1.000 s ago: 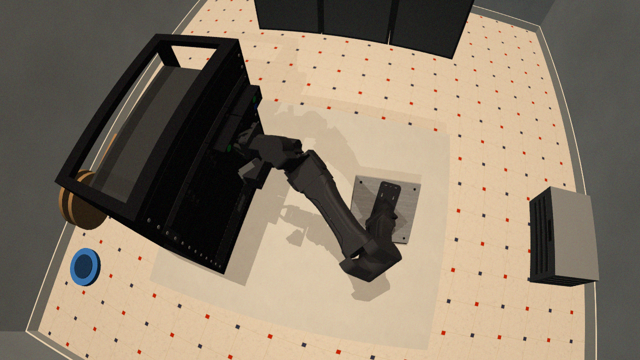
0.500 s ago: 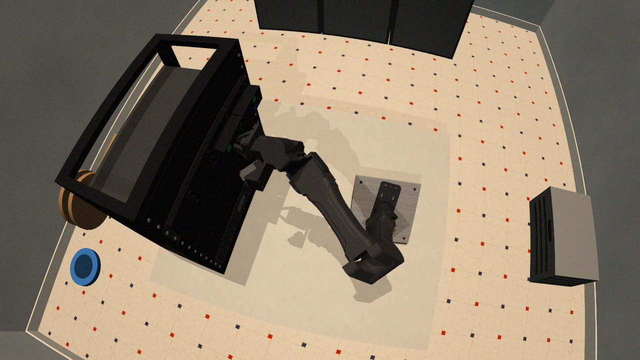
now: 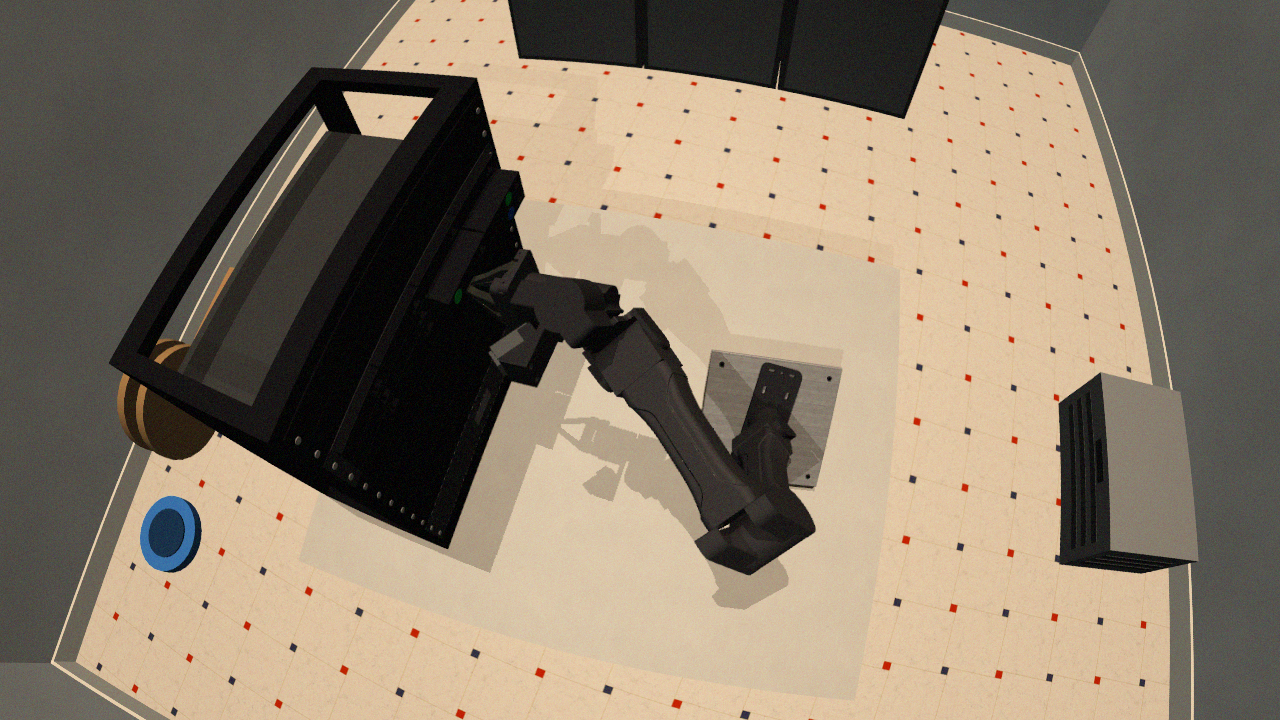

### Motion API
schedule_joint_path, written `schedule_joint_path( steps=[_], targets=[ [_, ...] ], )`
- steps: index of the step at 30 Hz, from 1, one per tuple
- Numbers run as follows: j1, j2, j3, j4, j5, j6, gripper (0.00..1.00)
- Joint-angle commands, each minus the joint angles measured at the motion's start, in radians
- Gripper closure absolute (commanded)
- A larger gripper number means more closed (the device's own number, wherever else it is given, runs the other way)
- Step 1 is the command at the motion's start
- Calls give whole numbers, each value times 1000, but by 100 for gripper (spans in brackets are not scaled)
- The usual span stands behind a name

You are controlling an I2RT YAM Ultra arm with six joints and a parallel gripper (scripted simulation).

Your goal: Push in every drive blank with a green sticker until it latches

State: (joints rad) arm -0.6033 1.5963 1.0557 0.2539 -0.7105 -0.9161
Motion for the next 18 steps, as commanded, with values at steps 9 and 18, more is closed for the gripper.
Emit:
schedule_joint_path(
  steps=[9, 18],
  targets=[
    [-67, -81, 13, 111, 32, 2, 100],
    [-101, -117, -52, 93, -1, -13, 100]
  ],
)
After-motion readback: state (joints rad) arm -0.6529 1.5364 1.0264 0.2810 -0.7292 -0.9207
